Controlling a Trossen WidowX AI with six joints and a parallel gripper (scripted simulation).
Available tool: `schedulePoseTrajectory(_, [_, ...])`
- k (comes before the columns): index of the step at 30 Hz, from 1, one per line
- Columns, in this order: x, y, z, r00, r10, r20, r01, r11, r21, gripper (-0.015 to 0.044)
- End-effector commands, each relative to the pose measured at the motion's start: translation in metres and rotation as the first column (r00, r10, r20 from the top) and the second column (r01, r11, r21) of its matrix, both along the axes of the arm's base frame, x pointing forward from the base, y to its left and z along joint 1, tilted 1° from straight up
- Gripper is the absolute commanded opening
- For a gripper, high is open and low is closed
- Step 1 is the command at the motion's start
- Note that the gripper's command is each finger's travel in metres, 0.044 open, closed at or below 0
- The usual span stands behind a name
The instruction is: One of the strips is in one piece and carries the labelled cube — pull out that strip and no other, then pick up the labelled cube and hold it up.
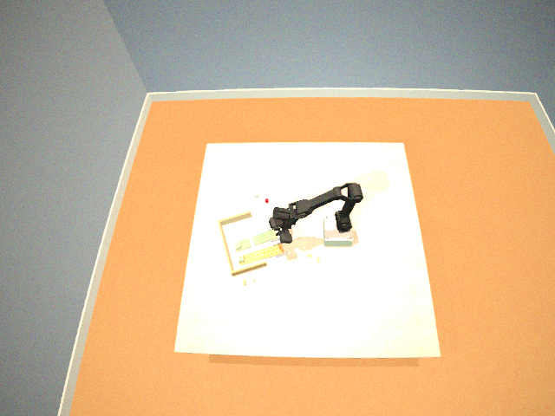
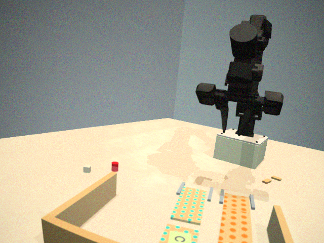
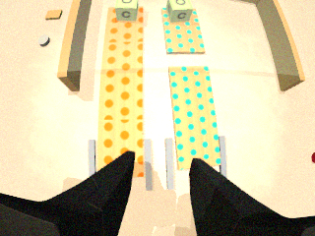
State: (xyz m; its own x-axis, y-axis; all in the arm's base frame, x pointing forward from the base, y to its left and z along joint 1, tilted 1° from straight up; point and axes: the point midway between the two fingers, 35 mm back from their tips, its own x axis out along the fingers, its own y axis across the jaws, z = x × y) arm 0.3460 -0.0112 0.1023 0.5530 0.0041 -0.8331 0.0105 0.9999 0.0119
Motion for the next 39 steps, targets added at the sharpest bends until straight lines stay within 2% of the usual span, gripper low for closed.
schedulePoseTrajectory(1, [0.013,0.016,-0.022,0.980,0.051,-0.194,-0.053,0.999,-0.001,0.0032])
schedulePoseTrajectory(3, [0.017,0.024,-0.033,0.956,0.073,-0.285,-0.076,0.997,0.001,0.0000])
schedulePoseTrajectory(9, [0.022,0.043,-0.064,0.852,0.120,-0.510,-0.135,0.991,0.006,0.0000])
schedulePoseTrajectory(39, [0.025,0.043,-0.103,0.848,0.121,-0.516,-0.137,0.991,0.006,0.0000])
